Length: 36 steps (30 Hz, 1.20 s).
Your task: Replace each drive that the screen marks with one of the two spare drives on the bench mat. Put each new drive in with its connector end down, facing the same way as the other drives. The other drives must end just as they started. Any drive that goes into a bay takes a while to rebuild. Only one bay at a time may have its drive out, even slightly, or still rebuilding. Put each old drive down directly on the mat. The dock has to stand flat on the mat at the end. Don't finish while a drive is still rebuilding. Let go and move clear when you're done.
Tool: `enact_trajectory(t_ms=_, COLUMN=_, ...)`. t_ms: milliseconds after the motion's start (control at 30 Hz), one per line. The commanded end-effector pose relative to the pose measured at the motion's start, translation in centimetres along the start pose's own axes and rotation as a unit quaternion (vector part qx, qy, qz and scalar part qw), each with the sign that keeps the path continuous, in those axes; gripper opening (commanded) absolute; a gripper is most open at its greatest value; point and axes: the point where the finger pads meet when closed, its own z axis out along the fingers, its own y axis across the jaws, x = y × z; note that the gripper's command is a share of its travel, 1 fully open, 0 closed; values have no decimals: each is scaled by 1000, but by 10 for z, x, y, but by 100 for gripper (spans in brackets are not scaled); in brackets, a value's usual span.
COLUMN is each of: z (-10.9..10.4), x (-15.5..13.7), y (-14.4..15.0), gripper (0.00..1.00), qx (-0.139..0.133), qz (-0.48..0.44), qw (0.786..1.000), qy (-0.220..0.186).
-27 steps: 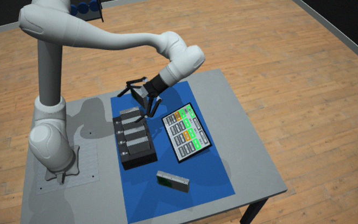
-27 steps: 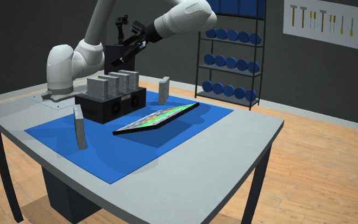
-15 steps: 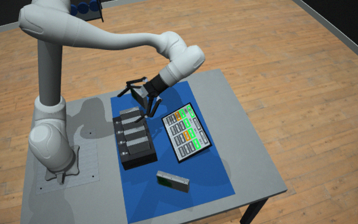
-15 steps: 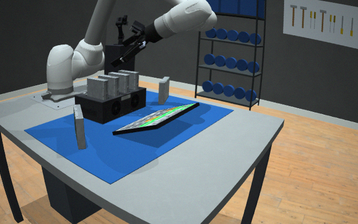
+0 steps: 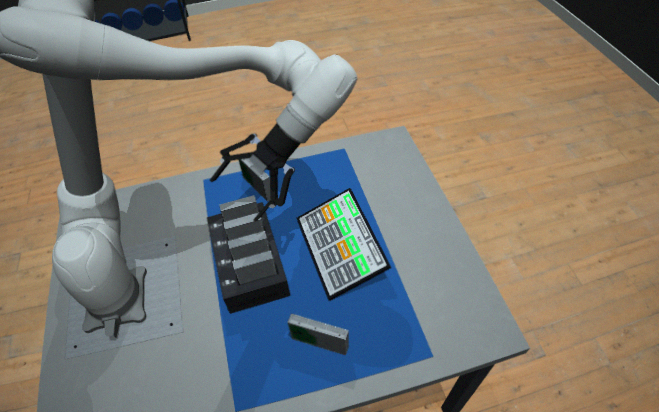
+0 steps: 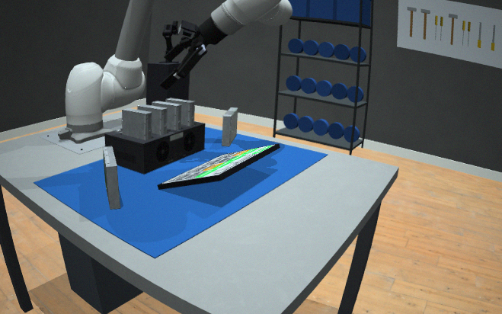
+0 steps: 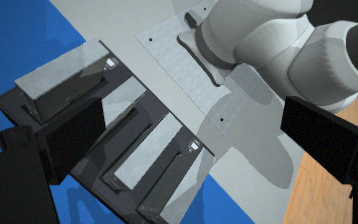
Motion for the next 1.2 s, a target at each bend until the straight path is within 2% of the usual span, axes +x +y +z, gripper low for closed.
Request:
enact_trajectory(t_ms=0, z=-4, x=10, y=2, gripper=100, qx=79, qz=-71, qw=993, qy=-49)
enact_trajectory(t_ms=33, z=-7, x=15, y=2, gripper=100, qx=114, qz=-101, qw=986, qy=-68)
enact_trajectory(t_ms=67, z=-7, x=15, y=2, gripper=100, qx=118, qz=-104, qw=985, qy=-70)
enact_trajectory(t_ms=100, z=-10, x=20, y=3, gripper=100, qx=152, qz=-134, qw=975, qy=-89)
enact_trajectory(t_ms=200, z=-10, x=20, y=3, gripper=100, qx=157, qz=-138, qw=974, qy=-92)
enact_trajectory(t_ms=267, z=-16, x=30, y=5, gripper=100, qx=232, qz=-203, qw=942, qy=-133)
enact_trajectory(t_ms=300, z=-16, x=30, y=5, gripper=100, qx=232, qz=-203, qw=942, qy=-133)
enact_trajectory(t_ms=333, z=-19, x=35, y=5, gripper=100, qx=262, qz=-229, qw=925, qy=-150)
enact_trajectory(t_ms=400, z=-19, x=35, y=5, gripper=100, qx=265, qz=-232, qw=923, qy=-152)
enact_trajectory(t_ms=433, z=-22, x=39, y=6, gripper=100, qx=294, qz=-257, qw=905, qy=-168)
enact_trajectory(t_ms=467, z=-22, x=39, y=6, gripper=100, qx=294, qz=-257, qw=905, qy=-168)
enact_trajectory(t_ms=500, z=-24, x=42, y=6, gripper=100, qx=319, qz=-277, qw=888, qy=-181)
enact_trajectory(t_ms=533, z=-24, x=42, y=6, gripper=100, qx=319, qz=-277, qw=888, qy=-181)
enact_trajectory(t_ms=600, z=-26, x=47, y=7, gripper=100, qx=349, qz=-303, qw=864, qy=-198)
enact_trajectory(t_ms=700, z=-28, x=49, y=7, gripper=100, qx=363, qz=-314, qw=853, qy=-205)
enact_trajectory(t_ms=900, z=-28, x=49, y=7, gripper=100, qx=365, qz=-316, qw=851, qy=-206)
enact_trajectory(t_ms=933, z=-28, x=49, y=7, gripper=10, qx=365, qz=-316, qw=851, qy=-206)
enact_trajectory(t_ms=1167, z=-28, x=49, y=7, gripper=10, qx=365, qz=-316, qw=851, qy=-206)
